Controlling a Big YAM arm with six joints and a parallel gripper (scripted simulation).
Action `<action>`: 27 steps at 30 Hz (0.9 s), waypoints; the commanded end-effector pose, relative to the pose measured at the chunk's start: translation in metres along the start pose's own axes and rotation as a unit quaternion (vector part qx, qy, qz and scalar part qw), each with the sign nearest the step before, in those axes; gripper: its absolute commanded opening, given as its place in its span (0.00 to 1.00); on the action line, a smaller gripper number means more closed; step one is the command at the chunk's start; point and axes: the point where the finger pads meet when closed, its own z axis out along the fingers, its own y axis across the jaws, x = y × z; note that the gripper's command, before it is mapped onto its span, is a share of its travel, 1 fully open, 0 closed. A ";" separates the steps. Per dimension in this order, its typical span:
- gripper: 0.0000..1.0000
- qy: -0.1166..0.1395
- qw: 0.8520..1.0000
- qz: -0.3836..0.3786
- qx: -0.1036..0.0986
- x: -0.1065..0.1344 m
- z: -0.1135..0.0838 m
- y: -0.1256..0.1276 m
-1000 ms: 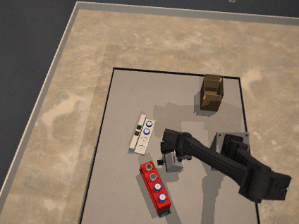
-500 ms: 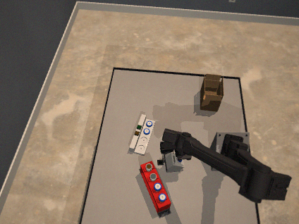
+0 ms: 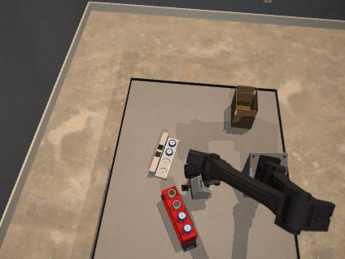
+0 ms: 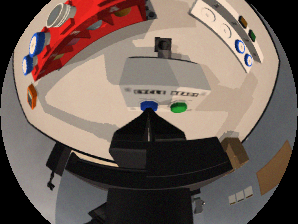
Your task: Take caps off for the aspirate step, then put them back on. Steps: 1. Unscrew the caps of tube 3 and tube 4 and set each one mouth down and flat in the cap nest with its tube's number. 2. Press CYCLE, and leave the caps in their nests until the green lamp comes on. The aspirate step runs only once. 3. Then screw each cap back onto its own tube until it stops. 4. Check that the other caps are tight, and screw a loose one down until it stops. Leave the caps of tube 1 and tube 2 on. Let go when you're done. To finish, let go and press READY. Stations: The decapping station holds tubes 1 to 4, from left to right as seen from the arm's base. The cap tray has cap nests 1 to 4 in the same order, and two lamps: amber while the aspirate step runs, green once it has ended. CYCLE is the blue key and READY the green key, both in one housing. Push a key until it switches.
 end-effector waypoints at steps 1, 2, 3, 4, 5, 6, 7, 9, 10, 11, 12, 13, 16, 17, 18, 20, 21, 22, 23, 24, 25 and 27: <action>0.00 0.002 1.000 0.003 -0.002 0.001 0.006 0.001; 0.00 0.002 1.000 0.003 -0.002 0.001 0.006 0.001; 0.00 -0.005 1.000 0.004 0.000 -0.001 0.003 -0.001; 0.00 -0.001 1.000 0.003 -0.001 0.000 0.006 0.000; 0.00 0.002 1.000 0.003 -0.002 0.001 0.008 0.001; 0.00 0.002 1.000 0.003 -0.002 0.001 0.008 0.001; 0.00 0.002 1.000 0.003 -0.002 0.001 0.009 0.001; 0.00 0.002 1.000 0.003 -0.002 0.001 0.010 0.001; 0.00 0.002 1.000 0.003 -0.002 0.001 0.011 0.001; 0.00 0.002 1.000 0.003 -0.002 0.001 0.012 0.001; 0.00 0.002 1.000 0.003 -0.002 0.001 0.012 0.001; 0.00 0.002 1.000 0.003 -0.002 0.001 0.013 0.001; 0.00 0.002 1.000 0.003 -0.001 0.001 0.015 0.000; 0.00 0.002 1.000 0.003 -0.001 0.001 0.015 0.000; 0.00 0.002 1.000 0.003 -0.001 0.001 0.015 0.000; 0.00 0.002 1.000 0.003 -0.001 0.001 0.015 0.000; 0.00 0.002 1.000 0.003 -0.001 0.001 0.015 0.000; 0.00 0.002 1.000 0.003 -0.001 0.001 0.015 0.000; 0.00 0.002 1.000 0.003 -0.001 0.001 0.015 0.000; 0.00 0.002 1.000 0.003 -0.001 0.001 0.015 0.000; 0.00 0.002 1.000 0.003 -0.001 0.001 0.015 0.000; 0.00 0.002 1.000 0.003 -0.001 0.001 0.015 0.000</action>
